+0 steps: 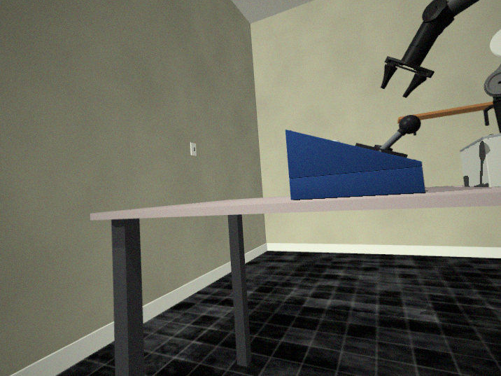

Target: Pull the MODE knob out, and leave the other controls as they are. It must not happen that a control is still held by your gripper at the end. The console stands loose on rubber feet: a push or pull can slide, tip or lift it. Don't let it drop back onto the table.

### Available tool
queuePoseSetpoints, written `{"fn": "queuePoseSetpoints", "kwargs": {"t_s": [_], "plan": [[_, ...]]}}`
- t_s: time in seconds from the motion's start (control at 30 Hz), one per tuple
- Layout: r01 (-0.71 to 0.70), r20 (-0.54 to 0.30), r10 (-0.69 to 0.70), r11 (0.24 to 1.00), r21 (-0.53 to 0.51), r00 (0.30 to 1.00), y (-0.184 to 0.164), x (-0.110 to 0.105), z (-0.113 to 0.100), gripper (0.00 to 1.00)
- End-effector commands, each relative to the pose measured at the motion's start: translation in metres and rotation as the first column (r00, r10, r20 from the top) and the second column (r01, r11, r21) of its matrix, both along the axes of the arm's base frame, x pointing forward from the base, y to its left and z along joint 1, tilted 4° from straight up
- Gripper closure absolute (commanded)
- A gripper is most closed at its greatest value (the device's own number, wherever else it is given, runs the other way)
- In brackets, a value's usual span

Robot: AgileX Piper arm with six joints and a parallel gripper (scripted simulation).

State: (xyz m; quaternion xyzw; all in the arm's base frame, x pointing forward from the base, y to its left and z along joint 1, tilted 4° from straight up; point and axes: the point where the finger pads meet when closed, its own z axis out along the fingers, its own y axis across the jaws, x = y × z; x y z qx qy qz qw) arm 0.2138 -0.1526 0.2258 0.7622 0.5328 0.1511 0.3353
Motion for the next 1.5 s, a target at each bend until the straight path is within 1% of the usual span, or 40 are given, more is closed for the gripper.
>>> {"fn": "queuePoseSetpoints", "kwargs": {"t_s": [0.0, 0.17, 0.27, 0.33, 0.4, 0.5, 0.6, 0.67, 0.77, 0.9, 0.97, 1.1, 1.17, 1.23, 1.33, 1.47], "plan": [[-0.012, -0.009, 0.012, 1.0, 0.002, 1.0, 0.003, 0.001, -0.002, 0.0], [-0.098, -0.066, 0.099, 0.995, 0.01, 0.993, 0.024, 0.009, -0.016, 0.0], [-0.192, -0.129, 0.192, 0.981, 0.013, 0.973, 0.048, 0.015, -0.03, 0.0], [-0.27, -0.181, 0.267, 0.963, 0.009, 0.946, 0.066, 0.017, -0.041, 0.0], [-0.27, -0.181, 0.267, 0.963, 0.009, 0.946, 0.066, 0.017, -0.041, 0.0], [-0.403, -0.267, 0.386, 0.915, -0.008, 0.883, 0.098, 0.019, -0.057, 0.0], [-0.544, -0.354, 0.496, 0.838, -0.045, 0.793, 0.129, 0.017, -0.072, 0.0], [-0.636, -0.406, 0.557, 0.768, -0.08, 0.724, 0.15, 0.015, -0.08, 0.0], [-0.756, -0.469, 0.628, 0.639, -0.145, 0.621, 0.179, 0.011, -0.088, 0.0], [-0.863, -0.52, 0.692, 0.446, -0.238, 0.501, 0.215, 0.006, -0.093, 0.0], [-0.863, -0.52, 0.692, 0.446, -0.238, 0.501, 0.215, 0.006, -0.093, 0.0], [-0.907, -0.541, 0.734, 0.275, -0.317, 0.412, 0.245, -0.001, -0.093, 0.0], [-0.914, -0.544, 0.748, 0.212, -0.346, 0.38, 0.256, -0.004, -0.092, 0.0], [-0.915, -0.545, 0.759, 0.166, -0.367, 0.357, 0.264, -0.007, -0.092, 0.0], [-0.914, -0.546, 0.767, 0.128, -0.385, 0.337, 0.271, -0.009, -0.091, 0.0], [-0.914, -0.546, 0.769, 0.119, -0.389, 0.332, 0.273, -0.01, -0.091, 0.0]]}}
